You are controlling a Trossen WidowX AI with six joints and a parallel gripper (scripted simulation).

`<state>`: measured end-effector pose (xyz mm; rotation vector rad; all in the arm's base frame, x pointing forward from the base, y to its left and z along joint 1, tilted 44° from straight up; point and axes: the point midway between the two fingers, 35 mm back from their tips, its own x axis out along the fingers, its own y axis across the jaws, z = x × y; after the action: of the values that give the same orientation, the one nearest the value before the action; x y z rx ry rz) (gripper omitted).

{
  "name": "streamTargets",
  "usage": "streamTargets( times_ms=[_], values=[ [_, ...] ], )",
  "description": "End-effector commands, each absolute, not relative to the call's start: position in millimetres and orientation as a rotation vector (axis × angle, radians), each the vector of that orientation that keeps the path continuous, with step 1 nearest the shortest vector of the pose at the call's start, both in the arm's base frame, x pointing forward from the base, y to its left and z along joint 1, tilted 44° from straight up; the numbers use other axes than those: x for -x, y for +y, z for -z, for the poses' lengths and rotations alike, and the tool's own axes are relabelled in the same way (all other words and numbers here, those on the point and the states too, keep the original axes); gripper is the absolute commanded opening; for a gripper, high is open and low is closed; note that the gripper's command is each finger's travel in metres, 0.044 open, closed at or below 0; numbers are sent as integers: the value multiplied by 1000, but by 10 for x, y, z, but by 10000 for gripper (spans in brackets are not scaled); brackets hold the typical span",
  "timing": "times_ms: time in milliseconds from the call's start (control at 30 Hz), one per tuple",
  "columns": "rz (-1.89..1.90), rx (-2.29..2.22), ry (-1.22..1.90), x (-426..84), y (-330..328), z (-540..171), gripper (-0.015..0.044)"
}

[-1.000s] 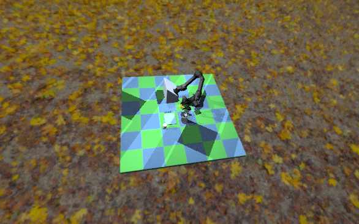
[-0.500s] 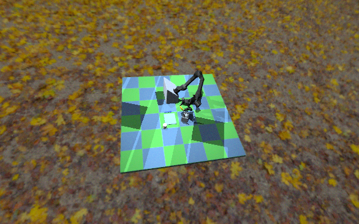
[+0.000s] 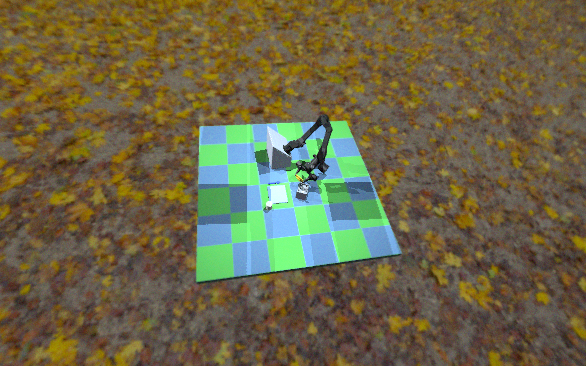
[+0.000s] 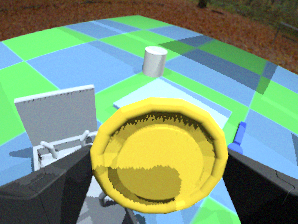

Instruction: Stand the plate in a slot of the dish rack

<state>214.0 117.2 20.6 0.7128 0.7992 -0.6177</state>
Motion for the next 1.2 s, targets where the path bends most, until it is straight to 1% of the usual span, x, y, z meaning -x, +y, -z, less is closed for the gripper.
streamTargets(
  times_ms=[0,733,1167],
  values=[
    [560,-705,719,-2121,1212,-243,0],
    [265,-739,348,-1931,1466,-544,0],
    [257,-741,339,-1932,1490,-531,0]
  ],
)
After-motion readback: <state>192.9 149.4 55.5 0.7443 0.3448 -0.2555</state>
